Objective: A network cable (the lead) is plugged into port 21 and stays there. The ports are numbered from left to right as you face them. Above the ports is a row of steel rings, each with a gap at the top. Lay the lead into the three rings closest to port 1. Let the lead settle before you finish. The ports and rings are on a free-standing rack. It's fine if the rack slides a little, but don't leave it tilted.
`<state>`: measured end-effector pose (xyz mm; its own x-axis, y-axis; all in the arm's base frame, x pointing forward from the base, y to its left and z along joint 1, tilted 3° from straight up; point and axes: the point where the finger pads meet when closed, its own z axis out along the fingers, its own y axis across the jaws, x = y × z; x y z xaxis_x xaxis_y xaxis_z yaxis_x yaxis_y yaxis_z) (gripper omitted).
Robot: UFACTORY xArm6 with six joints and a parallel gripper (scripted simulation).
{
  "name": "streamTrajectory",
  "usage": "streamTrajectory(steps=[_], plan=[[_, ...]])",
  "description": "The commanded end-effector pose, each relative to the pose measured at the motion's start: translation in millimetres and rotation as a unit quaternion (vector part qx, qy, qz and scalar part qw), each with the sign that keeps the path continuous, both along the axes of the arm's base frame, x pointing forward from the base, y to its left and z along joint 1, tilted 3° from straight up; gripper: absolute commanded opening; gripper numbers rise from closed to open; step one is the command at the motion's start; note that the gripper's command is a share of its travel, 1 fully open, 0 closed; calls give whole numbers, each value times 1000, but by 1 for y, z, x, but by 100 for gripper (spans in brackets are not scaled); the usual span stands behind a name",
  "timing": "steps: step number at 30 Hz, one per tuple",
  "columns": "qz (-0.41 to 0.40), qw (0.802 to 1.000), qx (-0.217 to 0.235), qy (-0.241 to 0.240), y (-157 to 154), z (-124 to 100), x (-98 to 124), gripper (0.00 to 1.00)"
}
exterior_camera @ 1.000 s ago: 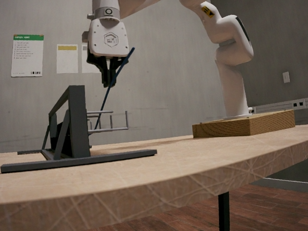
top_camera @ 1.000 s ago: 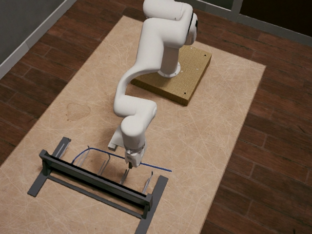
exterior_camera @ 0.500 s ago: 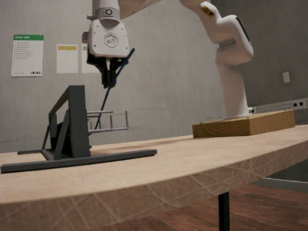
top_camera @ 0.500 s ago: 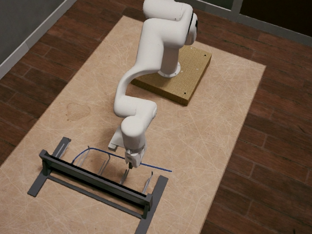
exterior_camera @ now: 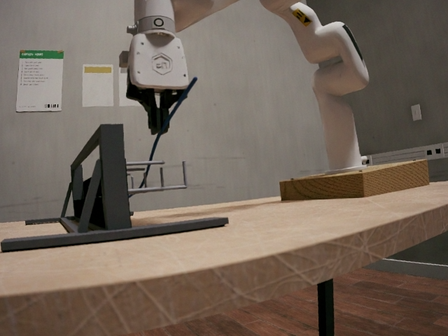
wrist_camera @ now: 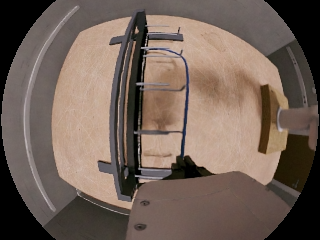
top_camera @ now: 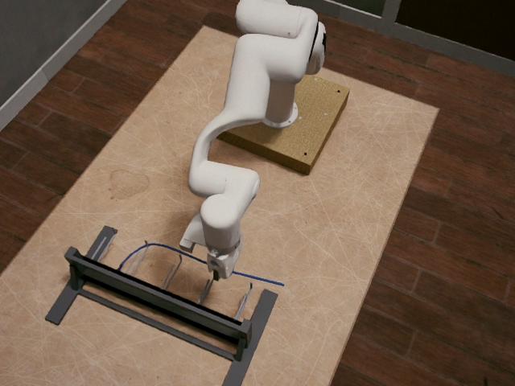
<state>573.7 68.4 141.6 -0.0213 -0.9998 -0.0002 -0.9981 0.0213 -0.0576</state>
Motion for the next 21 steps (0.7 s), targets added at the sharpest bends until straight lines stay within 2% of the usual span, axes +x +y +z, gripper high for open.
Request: streamTrajectory(steps=[1,21], plan=[[-1,1000,0,-1,-1,-4,1,0],[-1,1000,0,-1,-1,-36,3,0]])
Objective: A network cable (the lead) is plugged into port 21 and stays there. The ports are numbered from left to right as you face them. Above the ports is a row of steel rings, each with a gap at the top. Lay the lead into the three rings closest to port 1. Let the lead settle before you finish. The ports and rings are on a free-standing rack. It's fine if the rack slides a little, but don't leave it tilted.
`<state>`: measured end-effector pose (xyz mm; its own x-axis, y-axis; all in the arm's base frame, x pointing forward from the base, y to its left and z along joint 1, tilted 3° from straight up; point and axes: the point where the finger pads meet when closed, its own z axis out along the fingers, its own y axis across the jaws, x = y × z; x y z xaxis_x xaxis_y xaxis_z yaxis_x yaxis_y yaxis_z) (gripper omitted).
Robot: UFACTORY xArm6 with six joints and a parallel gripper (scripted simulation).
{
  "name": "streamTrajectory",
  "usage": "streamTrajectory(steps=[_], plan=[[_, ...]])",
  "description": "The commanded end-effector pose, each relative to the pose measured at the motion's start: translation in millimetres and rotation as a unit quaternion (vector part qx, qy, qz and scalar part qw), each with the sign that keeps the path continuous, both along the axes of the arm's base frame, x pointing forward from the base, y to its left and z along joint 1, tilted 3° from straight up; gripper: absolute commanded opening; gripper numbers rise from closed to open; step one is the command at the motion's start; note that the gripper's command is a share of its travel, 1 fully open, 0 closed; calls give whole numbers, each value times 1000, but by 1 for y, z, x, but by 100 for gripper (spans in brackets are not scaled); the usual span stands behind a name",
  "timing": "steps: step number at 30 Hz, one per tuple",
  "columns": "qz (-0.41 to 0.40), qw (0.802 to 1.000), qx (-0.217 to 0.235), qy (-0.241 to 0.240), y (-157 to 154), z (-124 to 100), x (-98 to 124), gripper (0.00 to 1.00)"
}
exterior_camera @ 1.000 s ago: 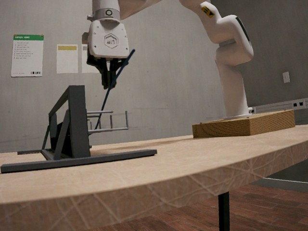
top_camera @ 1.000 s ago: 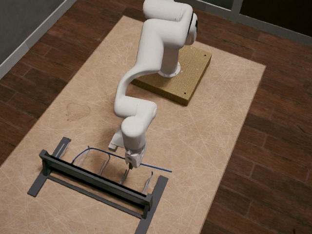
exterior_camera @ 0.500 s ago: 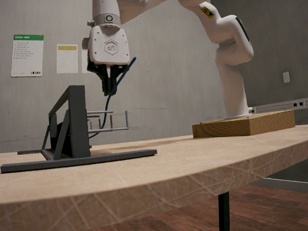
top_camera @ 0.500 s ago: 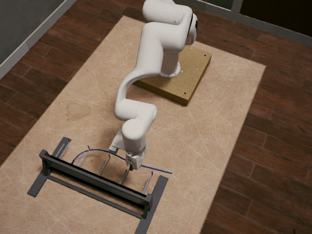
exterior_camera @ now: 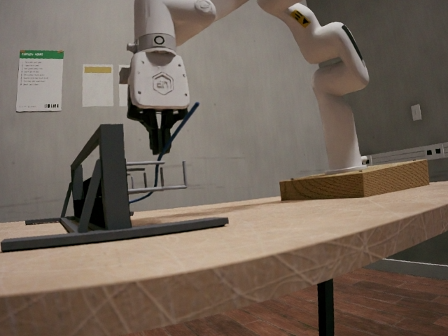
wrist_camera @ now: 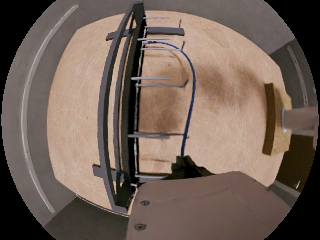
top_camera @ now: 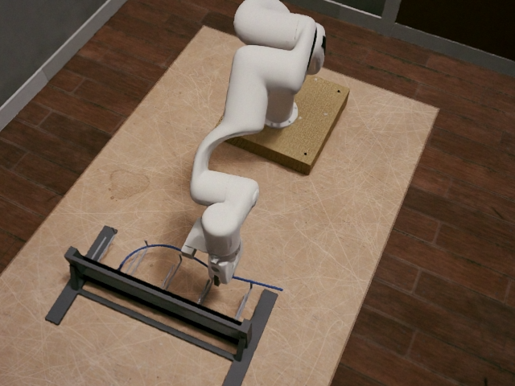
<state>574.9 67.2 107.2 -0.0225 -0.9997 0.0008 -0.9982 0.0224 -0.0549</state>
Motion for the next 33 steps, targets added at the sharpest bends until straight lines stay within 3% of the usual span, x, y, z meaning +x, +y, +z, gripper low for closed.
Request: streamTrajectory(steps=[1,16,33], plan=[[0,1000,0,-3,0,-1,2,0],[0,1000,0,-3,0,-29,3,0],[0,1000,0,-3,0,-45,4,0]])
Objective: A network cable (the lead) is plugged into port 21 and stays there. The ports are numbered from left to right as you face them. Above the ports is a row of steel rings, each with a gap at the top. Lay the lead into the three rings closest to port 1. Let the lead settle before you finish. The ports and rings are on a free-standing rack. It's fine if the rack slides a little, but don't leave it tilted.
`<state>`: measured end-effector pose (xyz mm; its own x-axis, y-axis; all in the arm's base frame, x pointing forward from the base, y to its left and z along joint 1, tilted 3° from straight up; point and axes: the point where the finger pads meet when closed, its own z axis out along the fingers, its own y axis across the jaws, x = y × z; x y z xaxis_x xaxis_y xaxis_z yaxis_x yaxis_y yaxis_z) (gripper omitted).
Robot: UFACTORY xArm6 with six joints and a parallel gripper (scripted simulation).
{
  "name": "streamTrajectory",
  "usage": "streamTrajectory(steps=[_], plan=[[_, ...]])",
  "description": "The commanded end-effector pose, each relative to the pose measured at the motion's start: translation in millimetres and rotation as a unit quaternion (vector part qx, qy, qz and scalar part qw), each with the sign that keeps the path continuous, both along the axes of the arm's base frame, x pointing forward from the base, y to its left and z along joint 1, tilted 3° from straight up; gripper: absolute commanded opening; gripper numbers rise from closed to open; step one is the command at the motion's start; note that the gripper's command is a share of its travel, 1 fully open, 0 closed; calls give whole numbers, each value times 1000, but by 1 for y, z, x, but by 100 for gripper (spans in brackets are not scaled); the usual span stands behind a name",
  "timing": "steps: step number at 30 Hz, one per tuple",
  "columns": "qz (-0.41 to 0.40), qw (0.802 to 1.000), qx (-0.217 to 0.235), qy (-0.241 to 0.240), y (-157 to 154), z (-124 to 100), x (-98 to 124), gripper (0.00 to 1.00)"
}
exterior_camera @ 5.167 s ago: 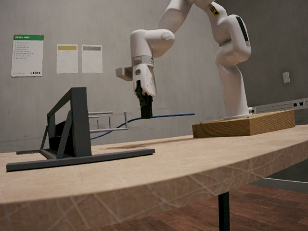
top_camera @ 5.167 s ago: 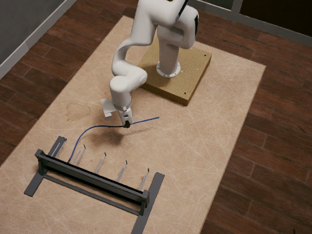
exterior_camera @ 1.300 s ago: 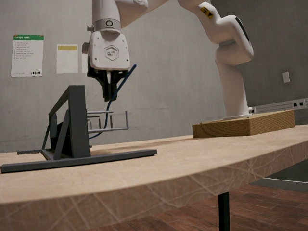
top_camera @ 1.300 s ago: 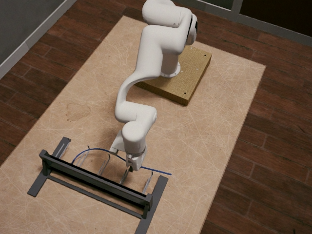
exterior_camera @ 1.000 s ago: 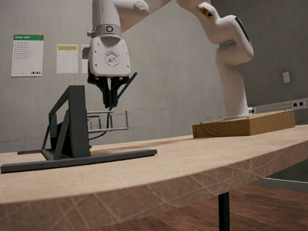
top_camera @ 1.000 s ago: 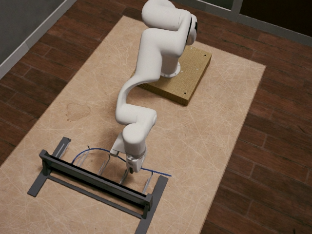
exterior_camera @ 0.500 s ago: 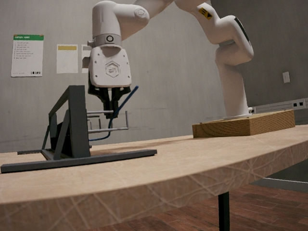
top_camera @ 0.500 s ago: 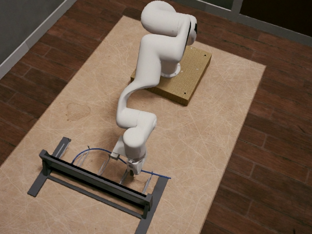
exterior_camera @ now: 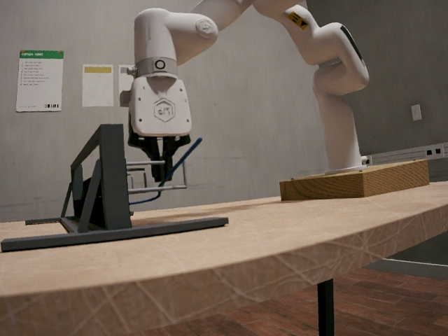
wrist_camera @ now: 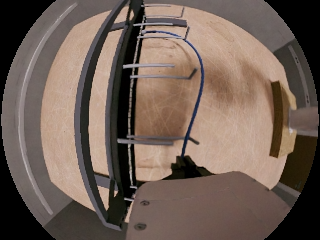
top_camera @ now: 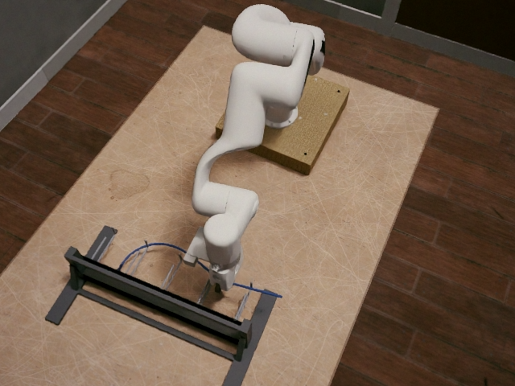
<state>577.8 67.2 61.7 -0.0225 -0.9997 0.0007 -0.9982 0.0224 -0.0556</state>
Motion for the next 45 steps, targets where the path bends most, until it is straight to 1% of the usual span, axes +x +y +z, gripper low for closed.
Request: streamTrajectory(steps=[1,25,36,45], plan=[[0,1000,0,-2,0,0,2,0],[0,1000,0,-2,0,-2,4,0],[0,1000,0,-2,0,-2,13,0],[0,1000,0,-2,0,-1,28,0]])
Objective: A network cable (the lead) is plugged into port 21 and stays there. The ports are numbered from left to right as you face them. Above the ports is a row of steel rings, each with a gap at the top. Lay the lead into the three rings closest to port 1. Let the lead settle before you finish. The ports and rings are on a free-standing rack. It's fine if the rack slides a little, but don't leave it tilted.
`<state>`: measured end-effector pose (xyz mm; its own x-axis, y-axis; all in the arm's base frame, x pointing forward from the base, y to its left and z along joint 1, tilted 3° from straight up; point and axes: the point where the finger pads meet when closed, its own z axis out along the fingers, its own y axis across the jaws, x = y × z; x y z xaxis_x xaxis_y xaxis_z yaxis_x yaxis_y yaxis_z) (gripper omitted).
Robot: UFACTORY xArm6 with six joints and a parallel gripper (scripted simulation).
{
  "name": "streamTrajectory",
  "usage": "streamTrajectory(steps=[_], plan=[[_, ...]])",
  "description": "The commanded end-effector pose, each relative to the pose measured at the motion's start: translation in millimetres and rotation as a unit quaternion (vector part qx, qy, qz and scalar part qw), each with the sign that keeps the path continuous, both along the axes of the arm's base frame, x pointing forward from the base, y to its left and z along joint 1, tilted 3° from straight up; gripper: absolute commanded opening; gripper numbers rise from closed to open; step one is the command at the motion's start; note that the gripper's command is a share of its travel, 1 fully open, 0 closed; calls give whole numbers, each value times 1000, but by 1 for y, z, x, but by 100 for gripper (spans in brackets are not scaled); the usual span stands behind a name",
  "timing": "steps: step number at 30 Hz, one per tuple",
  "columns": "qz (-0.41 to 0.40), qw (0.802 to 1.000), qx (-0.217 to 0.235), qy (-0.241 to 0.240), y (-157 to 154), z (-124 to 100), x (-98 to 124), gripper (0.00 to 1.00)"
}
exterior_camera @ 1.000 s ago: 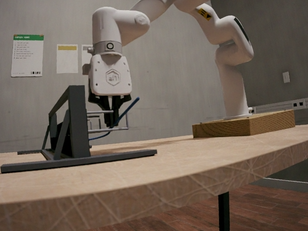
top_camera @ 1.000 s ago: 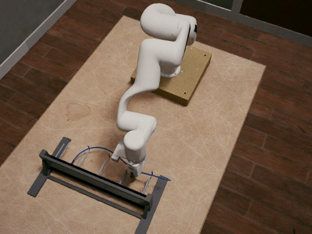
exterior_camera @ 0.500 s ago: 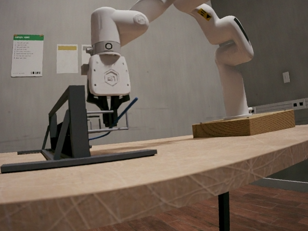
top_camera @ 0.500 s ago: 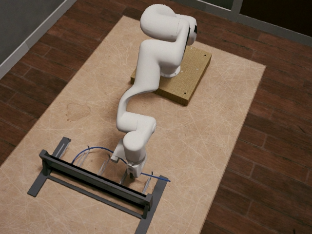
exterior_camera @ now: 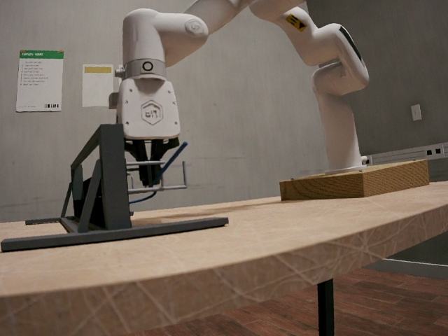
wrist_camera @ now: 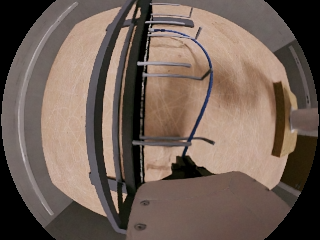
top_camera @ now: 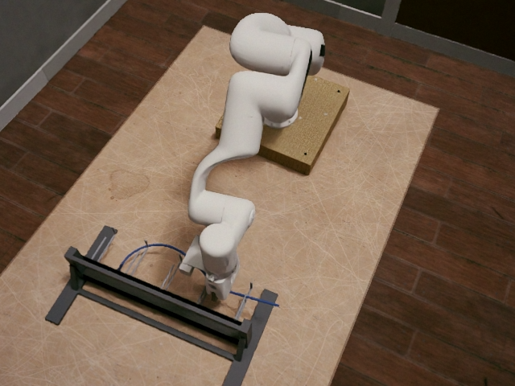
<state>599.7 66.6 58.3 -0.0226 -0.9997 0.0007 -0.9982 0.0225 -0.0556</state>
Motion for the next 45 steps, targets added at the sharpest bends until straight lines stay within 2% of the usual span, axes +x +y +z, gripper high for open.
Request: streamTrajectory(steps=[1,15,38,39,45], plan=[[0,1000,0,-2,0,3,8,0],[0,1000,0,-2,0,3,19,0],[0,1000,0,-2,0,3,20,0],[0,1000,0,-2,0,3,20,33],[0,1000,0,-2,0,3,20,33]])
